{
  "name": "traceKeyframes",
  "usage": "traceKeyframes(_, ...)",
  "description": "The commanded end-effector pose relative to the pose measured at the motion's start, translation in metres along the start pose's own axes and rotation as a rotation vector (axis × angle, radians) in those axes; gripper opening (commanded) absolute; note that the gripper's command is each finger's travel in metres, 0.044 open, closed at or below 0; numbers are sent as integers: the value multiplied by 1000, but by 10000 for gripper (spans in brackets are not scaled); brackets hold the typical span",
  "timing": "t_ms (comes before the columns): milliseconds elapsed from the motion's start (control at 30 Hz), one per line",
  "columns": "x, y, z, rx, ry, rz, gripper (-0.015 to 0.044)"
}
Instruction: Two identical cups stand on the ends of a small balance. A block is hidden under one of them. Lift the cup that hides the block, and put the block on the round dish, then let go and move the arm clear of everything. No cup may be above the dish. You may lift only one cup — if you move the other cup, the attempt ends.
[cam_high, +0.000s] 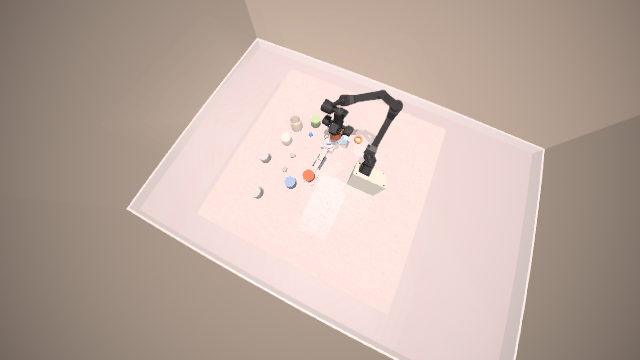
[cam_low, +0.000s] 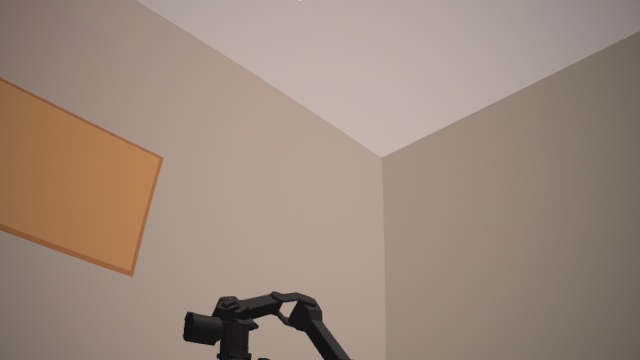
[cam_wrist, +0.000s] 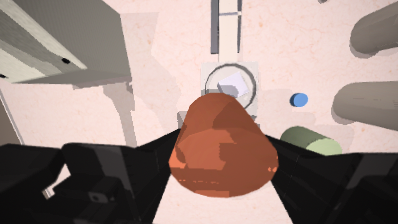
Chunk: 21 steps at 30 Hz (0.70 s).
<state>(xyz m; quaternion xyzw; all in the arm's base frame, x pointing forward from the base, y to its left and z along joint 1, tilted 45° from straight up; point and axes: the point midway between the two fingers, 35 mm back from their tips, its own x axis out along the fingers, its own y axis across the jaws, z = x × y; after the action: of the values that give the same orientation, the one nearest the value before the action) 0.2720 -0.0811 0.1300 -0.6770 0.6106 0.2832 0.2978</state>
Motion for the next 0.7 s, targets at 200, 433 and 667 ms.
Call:
traceKeyframes(200, 27, 33, -46, 8, -41, -11, 0)
traceKeyframes(433, 43, 63, -77, 10, -27, -27, 0)
traceKeyframes(667, 54, 96, -103, 3, 21, -38, 0)
